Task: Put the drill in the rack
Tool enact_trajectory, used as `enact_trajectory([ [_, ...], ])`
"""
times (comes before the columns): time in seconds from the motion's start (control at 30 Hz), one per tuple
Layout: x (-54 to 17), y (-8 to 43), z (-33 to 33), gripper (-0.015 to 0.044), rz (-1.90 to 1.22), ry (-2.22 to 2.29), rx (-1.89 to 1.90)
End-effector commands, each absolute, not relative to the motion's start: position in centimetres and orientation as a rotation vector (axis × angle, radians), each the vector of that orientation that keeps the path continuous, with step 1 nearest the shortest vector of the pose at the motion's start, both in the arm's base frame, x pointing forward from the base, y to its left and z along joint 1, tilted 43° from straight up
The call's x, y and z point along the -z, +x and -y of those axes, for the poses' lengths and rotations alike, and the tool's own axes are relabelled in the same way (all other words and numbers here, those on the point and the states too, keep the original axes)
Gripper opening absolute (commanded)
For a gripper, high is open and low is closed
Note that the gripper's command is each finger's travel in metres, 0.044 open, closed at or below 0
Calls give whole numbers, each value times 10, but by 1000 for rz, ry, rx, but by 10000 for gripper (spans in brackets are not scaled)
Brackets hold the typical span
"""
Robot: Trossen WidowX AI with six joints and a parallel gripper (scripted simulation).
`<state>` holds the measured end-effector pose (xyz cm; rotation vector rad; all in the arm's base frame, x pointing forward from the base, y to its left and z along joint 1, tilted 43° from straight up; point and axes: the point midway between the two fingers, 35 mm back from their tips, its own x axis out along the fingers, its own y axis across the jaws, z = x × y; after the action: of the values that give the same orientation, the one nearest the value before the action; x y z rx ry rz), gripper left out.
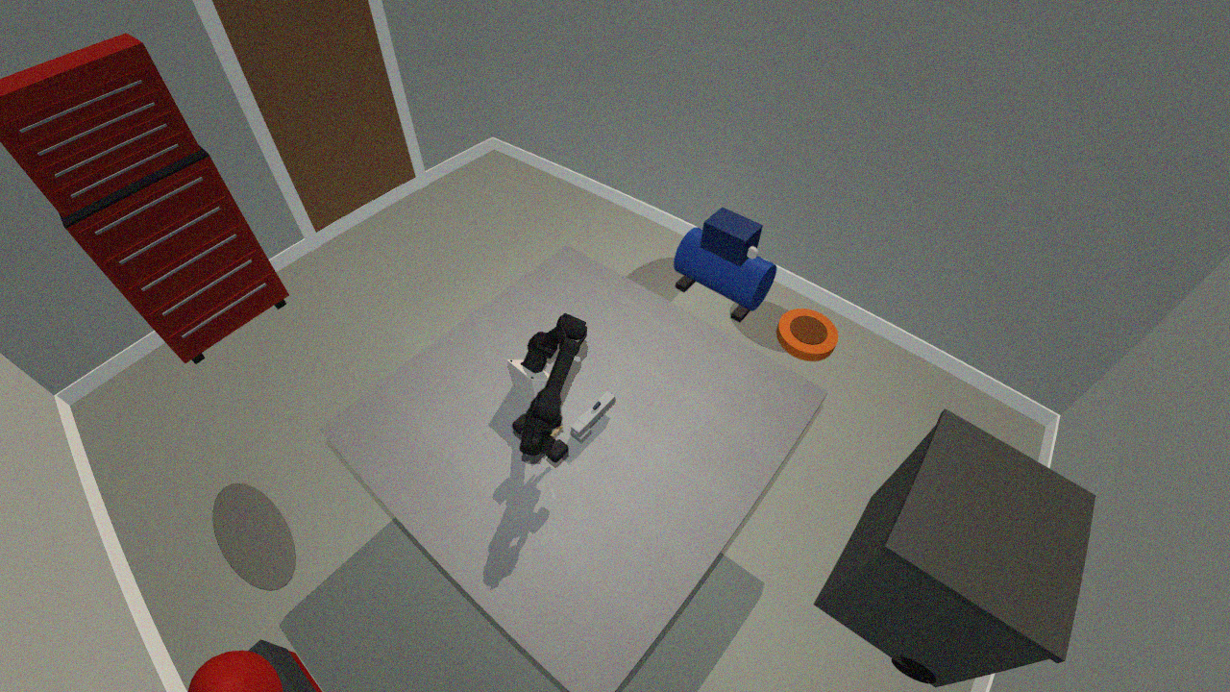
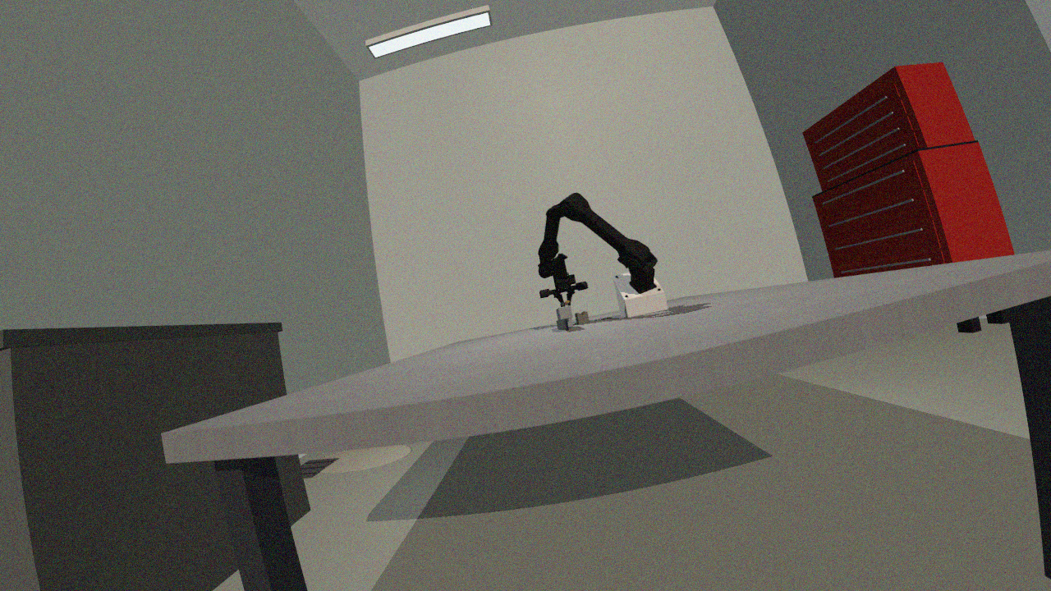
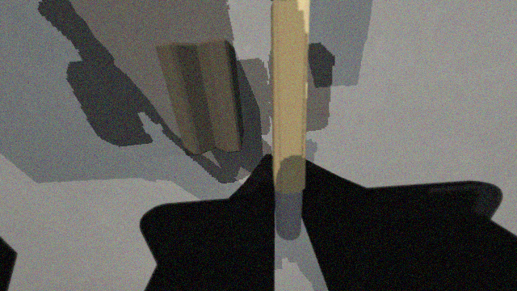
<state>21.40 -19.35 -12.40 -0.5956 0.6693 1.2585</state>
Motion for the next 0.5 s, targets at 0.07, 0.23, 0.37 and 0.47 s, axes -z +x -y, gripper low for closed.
enact_trajectory([
  [0.07,126,202,194,0,-672,-598,-1257],
  [0.23,127,195,194,0,-672,-598,-1257],
  [0.37,128,189,194,0,-673,-598,-1257],
  [0.47,129,185,194,0,-673,-598,-1257],
])
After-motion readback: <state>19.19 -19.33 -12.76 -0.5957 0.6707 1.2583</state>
